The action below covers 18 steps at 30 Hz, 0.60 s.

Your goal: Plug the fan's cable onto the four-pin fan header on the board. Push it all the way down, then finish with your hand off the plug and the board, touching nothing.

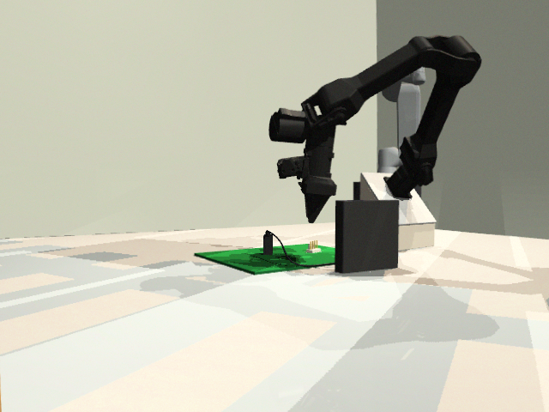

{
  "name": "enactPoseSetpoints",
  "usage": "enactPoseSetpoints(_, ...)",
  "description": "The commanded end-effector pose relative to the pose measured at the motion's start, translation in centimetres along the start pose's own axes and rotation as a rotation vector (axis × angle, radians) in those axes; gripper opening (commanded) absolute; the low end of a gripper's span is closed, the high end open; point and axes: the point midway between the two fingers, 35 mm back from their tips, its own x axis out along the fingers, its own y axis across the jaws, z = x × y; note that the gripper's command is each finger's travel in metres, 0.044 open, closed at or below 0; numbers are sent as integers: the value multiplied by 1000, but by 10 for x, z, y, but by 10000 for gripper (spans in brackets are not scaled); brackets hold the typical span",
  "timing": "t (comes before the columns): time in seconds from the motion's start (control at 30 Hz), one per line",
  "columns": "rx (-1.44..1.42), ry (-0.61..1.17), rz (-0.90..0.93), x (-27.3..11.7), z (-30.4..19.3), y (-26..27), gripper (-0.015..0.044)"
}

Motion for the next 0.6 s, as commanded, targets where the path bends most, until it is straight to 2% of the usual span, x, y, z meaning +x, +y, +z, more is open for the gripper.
enactPoseSetpoints(0.0,5,46,62,-7,2,4,205)
enactPoseSetpoints(0.23,19,101,173,-23,8,10,205)
enactPoseSetpoints(0.3,16,78,130,-18,6,7,205)
enactPoseSetpoints(0.43,33,78,138,-20,8,7,310)
enactPoseSetpoints(0.57,416,108,125,-35,33,5,415)
